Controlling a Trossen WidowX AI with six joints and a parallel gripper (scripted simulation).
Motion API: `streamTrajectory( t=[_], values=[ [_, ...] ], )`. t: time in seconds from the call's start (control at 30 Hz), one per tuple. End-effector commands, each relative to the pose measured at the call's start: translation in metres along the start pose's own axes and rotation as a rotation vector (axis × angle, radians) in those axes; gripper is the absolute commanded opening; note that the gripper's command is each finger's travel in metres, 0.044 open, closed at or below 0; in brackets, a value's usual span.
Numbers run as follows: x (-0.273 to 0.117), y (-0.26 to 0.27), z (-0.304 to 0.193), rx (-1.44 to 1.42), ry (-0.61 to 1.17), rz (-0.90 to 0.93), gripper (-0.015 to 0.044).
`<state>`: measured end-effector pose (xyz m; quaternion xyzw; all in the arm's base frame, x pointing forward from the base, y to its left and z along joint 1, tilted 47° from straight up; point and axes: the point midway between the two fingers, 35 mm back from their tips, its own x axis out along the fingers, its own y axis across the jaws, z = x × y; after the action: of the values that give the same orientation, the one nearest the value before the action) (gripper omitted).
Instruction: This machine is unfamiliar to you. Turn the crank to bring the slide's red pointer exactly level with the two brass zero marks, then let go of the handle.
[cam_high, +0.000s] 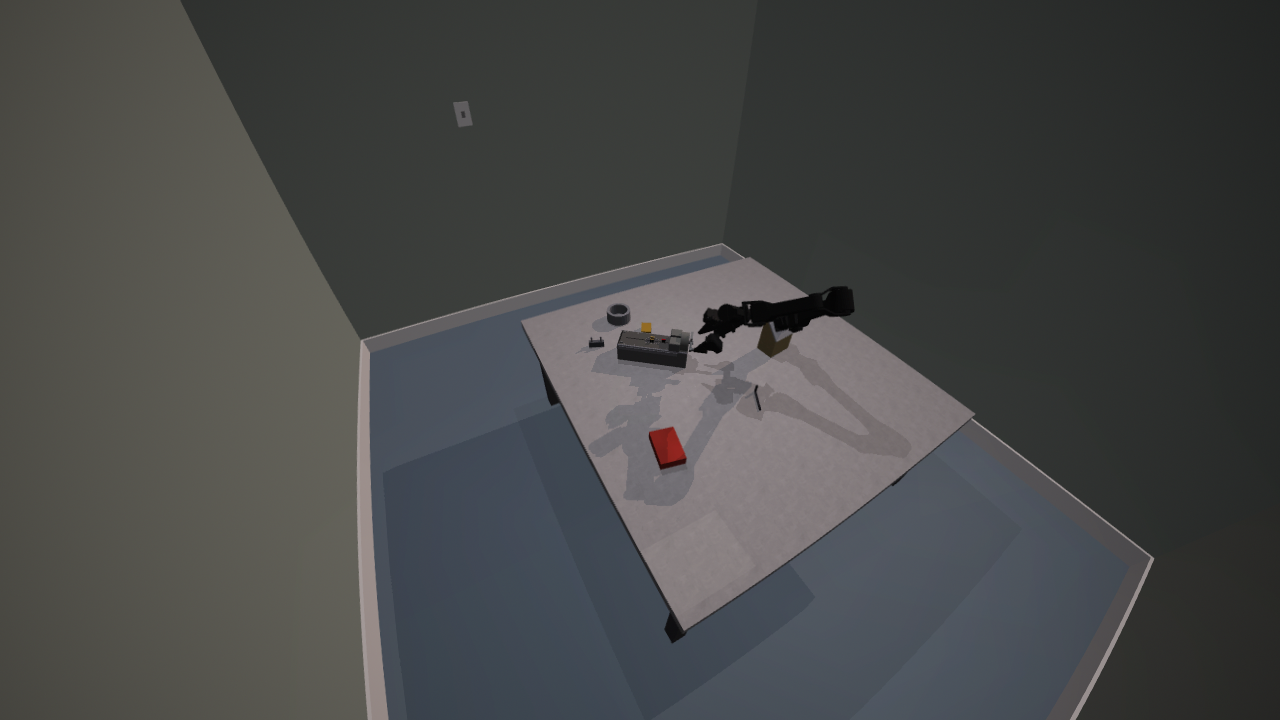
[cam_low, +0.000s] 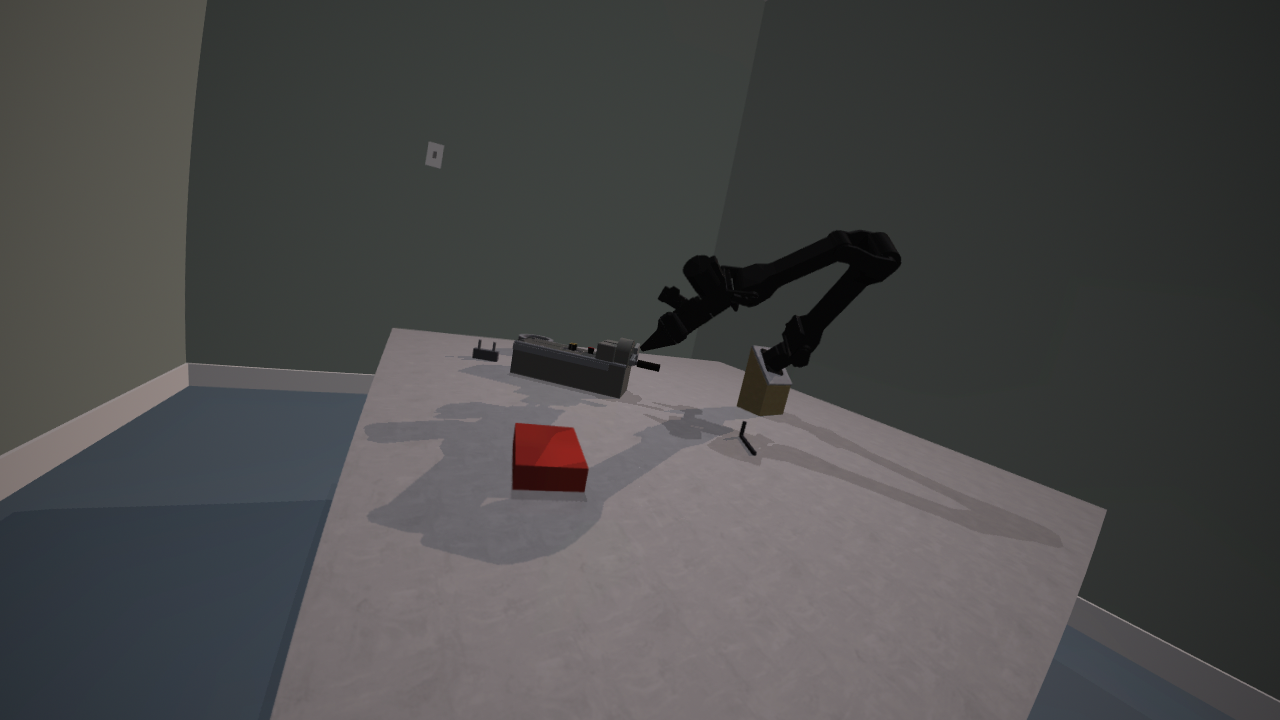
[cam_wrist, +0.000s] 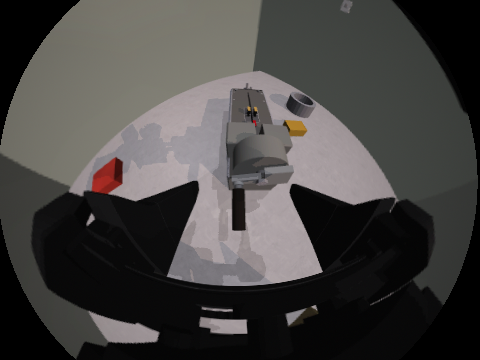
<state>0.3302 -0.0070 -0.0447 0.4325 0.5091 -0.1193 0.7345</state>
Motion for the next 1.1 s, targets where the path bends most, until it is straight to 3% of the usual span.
streamTrajectory(
  t=[0.0, 0.27, 1.07],
  values=[
    [-0.018, 0.005, 0.024, -0.004, -0.019, 0.014, 0.044],
    [-0.054, 0.001, 0.054, -0.01, -0.015, 0.007, 0.044],
    [0.022, -0.026, 0.144, -0.162, -0.006, 0.182, 0.044]
  ],
)
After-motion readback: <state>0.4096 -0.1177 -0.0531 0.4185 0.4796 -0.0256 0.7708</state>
